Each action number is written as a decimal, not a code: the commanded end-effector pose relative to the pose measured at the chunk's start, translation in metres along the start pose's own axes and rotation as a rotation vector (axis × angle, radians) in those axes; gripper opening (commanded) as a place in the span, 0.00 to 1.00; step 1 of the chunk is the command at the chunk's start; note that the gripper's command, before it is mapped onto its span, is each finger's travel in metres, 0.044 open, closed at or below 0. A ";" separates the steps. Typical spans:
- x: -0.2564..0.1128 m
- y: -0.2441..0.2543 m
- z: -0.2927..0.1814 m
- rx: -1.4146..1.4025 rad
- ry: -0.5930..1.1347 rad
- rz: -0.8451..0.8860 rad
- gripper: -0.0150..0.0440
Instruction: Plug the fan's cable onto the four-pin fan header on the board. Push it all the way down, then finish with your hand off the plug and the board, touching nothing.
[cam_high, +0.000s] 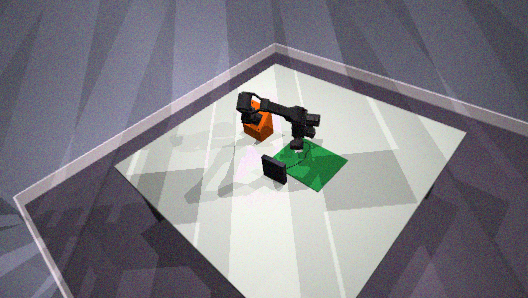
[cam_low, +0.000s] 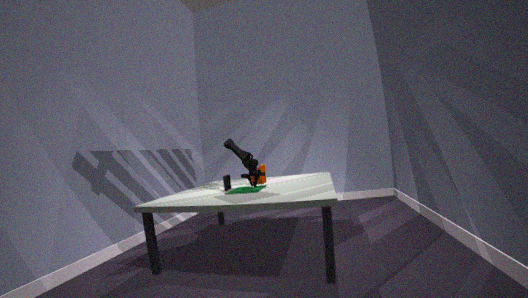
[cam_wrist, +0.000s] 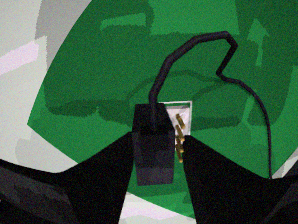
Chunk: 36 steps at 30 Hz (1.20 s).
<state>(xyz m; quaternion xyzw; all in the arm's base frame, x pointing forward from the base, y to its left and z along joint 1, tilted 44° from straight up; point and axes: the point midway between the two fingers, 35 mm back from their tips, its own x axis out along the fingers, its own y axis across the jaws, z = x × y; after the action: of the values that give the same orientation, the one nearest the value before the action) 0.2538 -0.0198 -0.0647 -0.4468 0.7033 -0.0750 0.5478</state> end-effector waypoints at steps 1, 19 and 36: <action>-0.031 0.003 0.000 -0.082 -0.013 0.017 0.48; -0.041 0.009 -0.020 -0.128 -0.014 0.029 1.00; -0.013 0.009 -0.019 -0.128 -0.014 0.028 1.00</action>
<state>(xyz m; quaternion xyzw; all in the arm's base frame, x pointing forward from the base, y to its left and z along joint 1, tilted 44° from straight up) 0.2348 -0.0069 -0.0503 -0.4685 0.7081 -0.0186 0.5280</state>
